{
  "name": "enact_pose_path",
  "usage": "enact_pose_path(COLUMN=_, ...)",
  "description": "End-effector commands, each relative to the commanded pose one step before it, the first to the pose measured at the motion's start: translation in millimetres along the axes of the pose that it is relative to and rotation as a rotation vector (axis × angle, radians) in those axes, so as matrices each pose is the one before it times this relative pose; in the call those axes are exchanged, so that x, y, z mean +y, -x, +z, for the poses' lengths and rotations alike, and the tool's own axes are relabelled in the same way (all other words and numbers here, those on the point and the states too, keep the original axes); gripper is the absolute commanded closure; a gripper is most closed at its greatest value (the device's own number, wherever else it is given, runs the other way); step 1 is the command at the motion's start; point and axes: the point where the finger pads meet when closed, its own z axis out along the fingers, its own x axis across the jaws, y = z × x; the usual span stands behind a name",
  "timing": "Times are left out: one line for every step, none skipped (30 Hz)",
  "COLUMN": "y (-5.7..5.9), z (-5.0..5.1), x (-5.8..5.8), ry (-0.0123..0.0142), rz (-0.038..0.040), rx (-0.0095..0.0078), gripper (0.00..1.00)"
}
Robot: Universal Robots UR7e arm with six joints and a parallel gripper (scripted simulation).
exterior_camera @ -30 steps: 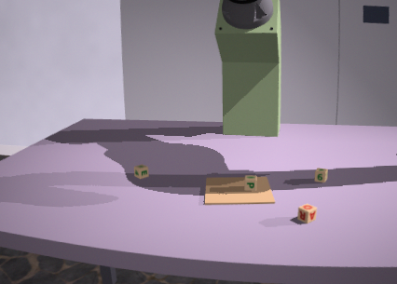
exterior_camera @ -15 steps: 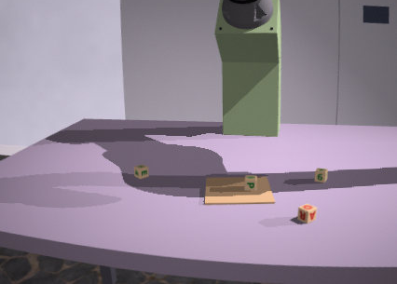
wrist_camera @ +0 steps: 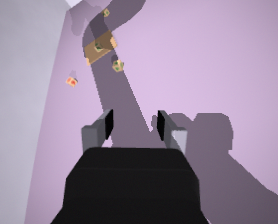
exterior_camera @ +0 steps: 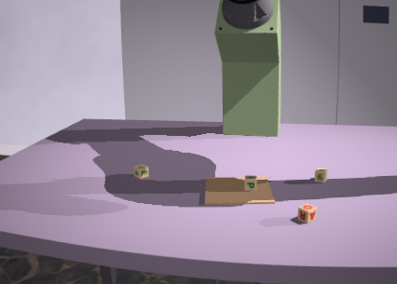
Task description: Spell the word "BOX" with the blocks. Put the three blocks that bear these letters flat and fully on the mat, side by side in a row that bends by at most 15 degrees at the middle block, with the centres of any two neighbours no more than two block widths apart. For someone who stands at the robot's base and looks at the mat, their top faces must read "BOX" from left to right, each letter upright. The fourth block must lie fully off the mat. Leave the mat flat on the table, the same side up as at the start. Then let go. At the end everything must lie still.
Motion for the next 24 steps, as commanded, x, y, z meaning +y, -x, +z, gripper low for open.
enact_pose_path(y=13.04, z=17.39, x=-2.08, ry=-0.04665, rz=0.00235, rx=0.02803, gripper=0.0)
enact_pose_path(y=3.89, z=5.32, x=-0.45, ry=-0.01401, rz=0.00075, rx=0.00846, gripper=0.0)
enact_pose_path(y=4.07, z=5.5, x=-0.47, ry=-0.01451, rz=0.00084, rx=0.00894, gripper=0.0)
enact_pose_path(y=4.25, z=5.68, x=-0.48, ry=-0.01499, rz=0.00093, rx=0.00944, gripper=0.0)
enact_pose_path(y=4.43, z=5.85, x=-0.5, ry=-0.01546, rz=0.00103, rx=0.00995, gripper=0.0)
enact_pose_path(y=4.62, z=6.01, x=-0.51, ry=-0.0159, rz=0.00114, rx=0.01048, gripper=0.0)
enact_pose_path(y=4.8, z=6.17, x=-0.52, ry=-0.01633, rz=0.00125, rx=0.01101, gripper=0.0)
enact_pose_path(y=4.99, z=6.32, x=-0.54, ry=-0.01673, rz=0.00138, rx=0.01156, gripper=0.0)
enact_pose_path(y=5.18, z=6.45, x=-0.55, ry=-0.0171, rz=0.00151, rx=0.01213, gripper=0.0)
enact_pose_path(y=5.36, z=6.58, x=-0.56, ry=-0.01745, rz=0.00165, rx=0.0127, gripper=0.0)
enact_pose_path(y=5.55, z=6.7, x=-0.58, ry=-0.01776, rz=0.00179, rx=0.01329, gripper=0.0)
enact_pose_path(y=5.74, z=6.8, x=-0.59, ry=-0.01805, rz=0.00195, rx=0.01388, gripper=0.0)
enact_pose_path(y=0.0, z=0.0, x=0.0, ry=0.0, rz=0.0, rx=0.0, gripper=0.0)
enact_pose_path(y=0.0, z=0.0, x=0.0, ry=0.0, rz=0.0, rx=0.0, gripper=0.0)
enact_pose_path(y=5.93, z=6.9, x=-0.61, ry=-0.0183, rz=0.00211, rx=0.01449, gripper=0.0)
enact_pose_path(y=6.11, z=6.98, x=-0.62, ry=-0.01852, rz=0.00229, rx=0.01511, gripper=0.0)
enact_pose_path(y=6.3, z=7.05, x=-0.64, ry=-0.0187, rz=0.00247, rx=0.01573, gripper=0.0)
enact_pose_path(y=6.48, z=7.11, x=-0.66, ry=-0.01884, rz=0.00266, rx=0.01637, gripper=0.0)
enact_pose_path(y=6.66, z=7.15, x=-0.68, ry=-0.01895, rz=0.00286, rx=0.017, gripper=0.0)
enact_pose_path(y=6.84, z=7.18, x=-0.7, ry=-0.01901, rz=0.00307, rx=0.01765, gripper=0.0)
enact_pose_path(y=7.02, z=7.2, x=-0.72, ry=-0.01903, rz=0.00328, rx=0.01829, gripper=0.0)
enact_pose_path(y=7.19, z=7.2, x=-0.74, ry=-0.019, rz=0.00351, rx=0.01894, gripper=0.0)
enact_pose_path(y=7.36, z=7.19, x=-0.77, ry=-0.01893, rz=0.00374, rx=0.01959, gripper=0.0)
enact_pose_path(y=7.53, z=7.16, x=-0.8, ry=-0.01881, rz=0.00398, rx=0.02023, gripper=0.0)
